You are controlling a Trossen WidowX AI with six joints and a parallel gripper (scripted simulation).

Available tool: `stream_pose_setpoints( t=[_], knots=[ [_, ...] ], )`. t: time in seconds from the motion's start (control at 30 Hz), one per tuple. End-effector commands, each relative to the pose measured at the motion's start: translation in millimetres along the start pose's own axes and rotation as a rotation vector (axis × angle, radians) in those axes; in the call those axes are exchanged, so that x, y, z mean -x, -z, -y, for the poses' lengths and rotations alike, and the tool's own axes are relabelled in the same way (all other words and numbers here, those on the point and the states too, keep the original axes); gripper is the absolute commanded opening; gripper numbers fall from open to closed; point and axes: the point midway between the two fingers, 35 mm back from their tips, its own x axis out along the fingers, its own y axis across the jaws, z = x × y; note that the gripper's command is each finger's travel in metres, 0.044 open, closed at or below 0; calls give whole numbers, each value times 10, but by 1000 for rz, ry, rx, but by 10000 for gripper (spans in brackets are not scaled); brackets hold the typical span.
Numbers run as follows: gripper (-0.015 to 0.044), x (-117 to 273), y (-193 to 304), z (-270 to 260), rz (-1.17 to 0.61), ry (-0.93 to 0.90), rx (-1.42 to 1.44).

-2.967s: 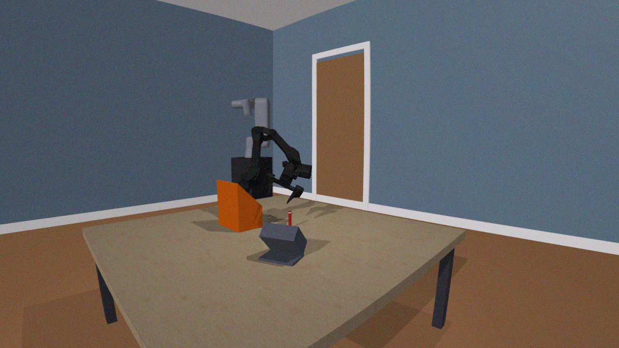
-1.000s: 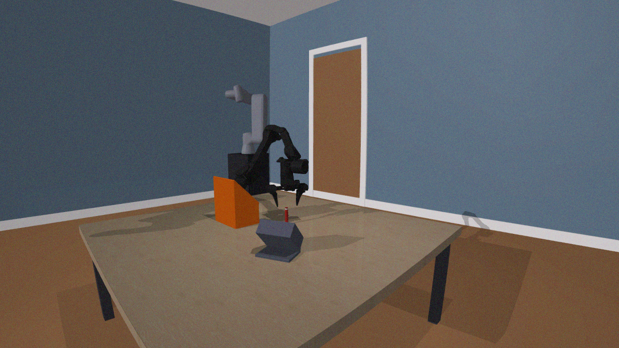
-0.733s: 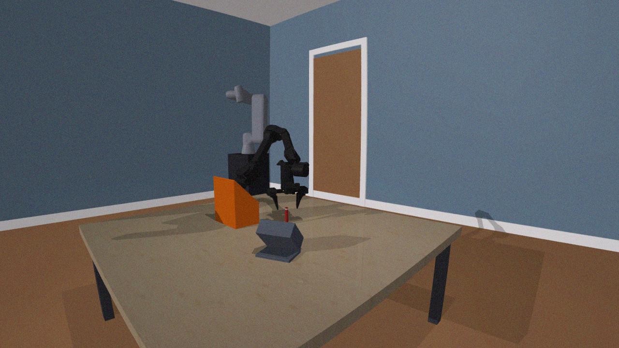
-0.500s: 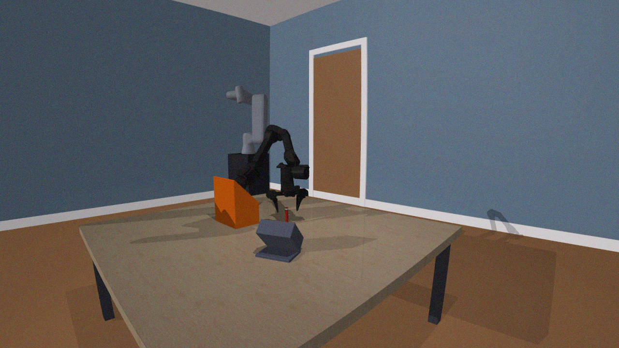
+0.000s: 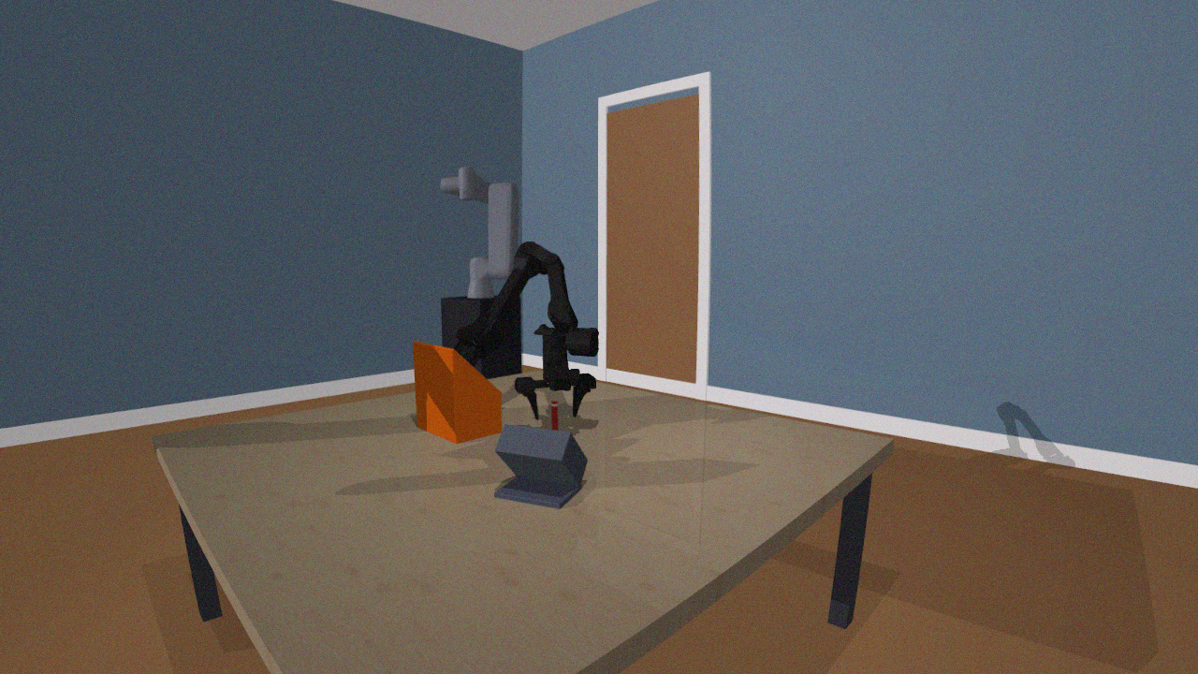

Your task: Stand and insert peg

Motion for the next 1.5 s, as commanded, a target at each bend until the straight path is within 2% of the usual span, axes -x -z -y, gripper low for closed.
stream_pose_setpoints(
  t=[0.0, 0.43, 0.77, 1.47],
  knots=[
    [414, 0, 0, 0, 0, 0, 0],
    [72, 0, 0, 0, 0, 0, 0],
    [0, 5, -1, 0, 0, 0, 0],
    [0, 654, -68, 43, 5, 13, -6]
  ],
)
